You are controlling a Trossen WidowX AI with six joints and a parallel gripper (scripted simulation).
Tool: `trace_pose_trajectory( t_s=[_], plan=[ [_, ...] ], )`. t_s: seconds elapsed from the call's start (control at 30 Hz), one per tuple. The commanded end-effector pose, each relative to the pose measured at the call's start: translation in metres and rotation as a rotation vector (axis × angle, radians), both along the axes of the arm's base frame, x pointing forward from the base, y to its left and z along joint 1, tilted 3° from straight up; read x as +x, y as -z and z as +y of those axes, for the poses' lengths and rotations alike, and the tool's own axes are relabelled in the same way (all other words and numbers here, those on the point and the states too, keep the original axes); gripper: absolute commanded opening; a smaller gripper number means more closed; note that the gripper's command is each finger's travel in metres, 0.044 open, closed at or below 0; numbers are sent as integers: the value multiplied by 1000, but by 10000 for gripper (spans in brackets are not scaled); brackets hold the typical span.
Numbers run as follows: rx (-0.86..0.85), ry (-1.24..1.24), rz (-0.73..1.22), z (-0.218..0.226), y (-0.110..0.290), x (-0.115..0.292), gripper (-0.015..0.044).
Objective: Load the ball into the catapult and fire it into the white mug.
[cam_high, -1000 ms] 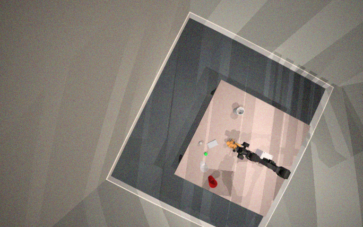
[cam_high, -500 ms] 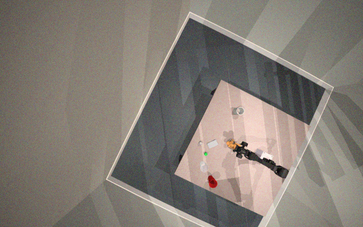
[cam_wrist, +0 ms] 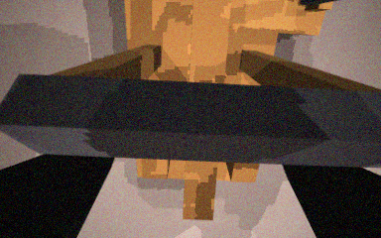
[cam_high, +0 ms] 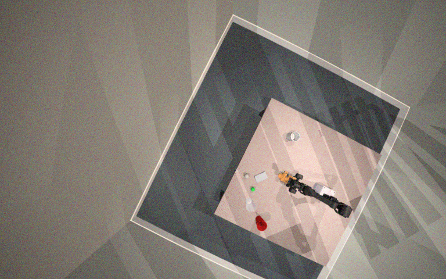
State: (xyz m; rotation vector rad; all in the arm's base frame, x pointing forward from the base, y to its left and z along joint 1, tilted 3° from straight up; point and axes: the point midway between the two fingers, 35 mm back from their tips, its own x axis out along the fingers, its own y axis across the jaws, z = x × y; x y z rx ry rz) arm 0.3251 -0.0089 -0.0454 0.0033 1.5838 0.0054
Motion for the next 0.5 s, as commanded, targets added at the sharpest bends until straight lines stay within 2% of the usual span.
trace_pose_trajectory(
  t_s=[0.0, 0.1, 0.47],
  plan=[
    [7, 4, 10, 1, 6, -3, 440],
    [7, 4, 10, 1, 6, -3, 440],
    [0, 0, 4, 0, 4, -1, 151]
  ],
)
